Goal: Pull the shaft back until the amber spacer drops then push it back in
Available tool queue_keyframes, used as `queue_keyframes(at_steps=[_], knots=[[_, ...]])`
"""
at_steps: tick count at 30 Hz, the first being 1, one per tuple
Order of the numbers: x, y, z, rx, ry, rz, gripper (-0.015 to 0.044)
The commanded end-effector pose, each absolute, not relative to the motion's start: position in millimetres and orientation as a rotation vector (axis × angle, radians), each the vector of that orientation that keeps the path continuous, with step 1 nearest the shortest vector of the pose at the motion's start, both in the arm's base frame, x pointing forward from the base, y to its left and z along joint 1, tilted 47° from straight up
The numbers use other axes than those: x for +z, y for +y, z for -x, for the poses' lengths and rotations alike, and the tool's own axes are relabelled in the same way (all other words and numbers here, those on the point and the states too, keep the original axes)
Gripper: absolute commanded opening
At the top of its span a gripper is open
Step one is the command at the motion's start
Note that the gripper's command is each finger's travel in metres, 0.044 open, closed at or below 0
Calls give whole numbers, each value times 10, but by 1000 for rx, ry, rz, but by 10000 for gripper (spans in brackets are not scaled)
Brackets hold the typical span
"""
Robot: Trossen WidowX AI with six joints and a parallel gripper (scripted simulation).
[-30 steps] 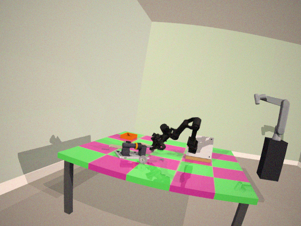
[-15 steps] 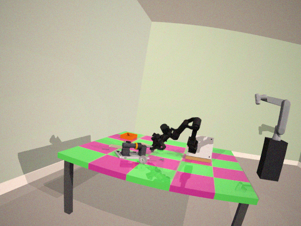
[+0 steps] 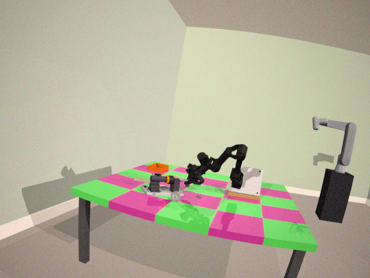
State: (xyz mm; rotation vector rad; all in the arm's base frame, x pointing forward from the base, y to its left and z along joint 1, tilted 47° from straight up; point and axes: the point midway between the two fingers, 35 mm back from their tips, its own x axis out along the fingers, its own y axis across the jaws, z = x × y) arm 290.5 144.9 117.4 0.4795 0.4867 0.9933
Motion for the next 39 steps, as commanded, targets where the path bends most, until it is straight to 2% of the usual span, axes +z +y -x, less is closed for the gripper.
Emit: queue_keyframes(at_steps=[1, 39], knots=[[1176, 1445, -2897, 996, 483, -475, 0], [1157, 1424, -2868, 996, 483, -475, 0]])
